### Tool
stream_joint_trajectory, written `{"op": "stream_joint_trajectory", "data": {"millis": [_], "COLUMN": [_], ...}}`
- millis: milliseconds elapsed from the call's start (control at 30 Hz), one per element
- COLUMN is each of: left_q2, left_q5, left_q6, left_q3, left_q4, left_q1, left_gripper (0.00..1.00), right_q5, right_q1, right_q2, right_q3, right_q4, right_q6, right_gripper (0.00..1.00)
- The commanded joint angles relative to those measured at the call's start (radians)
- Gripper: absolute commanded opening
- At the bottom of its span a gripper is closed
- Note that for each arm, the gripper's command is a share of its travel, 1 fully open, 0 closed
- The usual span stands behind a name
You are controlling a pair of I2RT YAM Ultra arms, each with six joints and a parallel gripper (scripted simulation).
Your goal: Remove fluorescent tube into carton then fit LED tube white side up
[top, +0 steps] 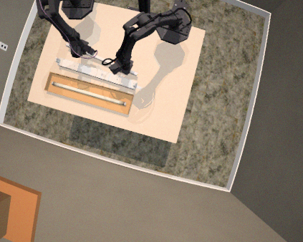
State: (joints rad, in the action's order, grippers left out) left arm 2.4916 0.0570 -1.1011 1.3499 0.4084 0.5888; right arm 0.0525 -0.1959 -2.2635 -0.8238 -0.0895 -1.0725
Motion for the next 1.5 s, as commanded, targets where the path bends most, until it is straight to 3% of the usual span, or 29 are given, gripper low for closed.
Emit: {"op": "stream_joint_trajectory", "data": {"millis": [0,900,1467], "left_q2": [-0.035,-0.088,-0.096], "left_q5": [0.027,0.099,0.114], "left_q6": [0.008,0.027,0.031], "left_q3": [-0.027,-0.188,-0.224], "left_q4": [-0.037,-0.269,-0.318], "left_q1": [0.019,0.048,0.056], "left_gripper": [0.11,0.11,0.11], "right_q5": [0.028,0.108,0.126], "right_q1": [-0.015,-0.062,-0.076], "right_q2": [0.037,0.058,0.038], "right_q3": [0.023,0.152,0.182], "right_q4": [0.048,0.281,0.333], "right_q6": [0.015,0.053,0.060], "right_gripper": [0.11,0.11,0.11]}}
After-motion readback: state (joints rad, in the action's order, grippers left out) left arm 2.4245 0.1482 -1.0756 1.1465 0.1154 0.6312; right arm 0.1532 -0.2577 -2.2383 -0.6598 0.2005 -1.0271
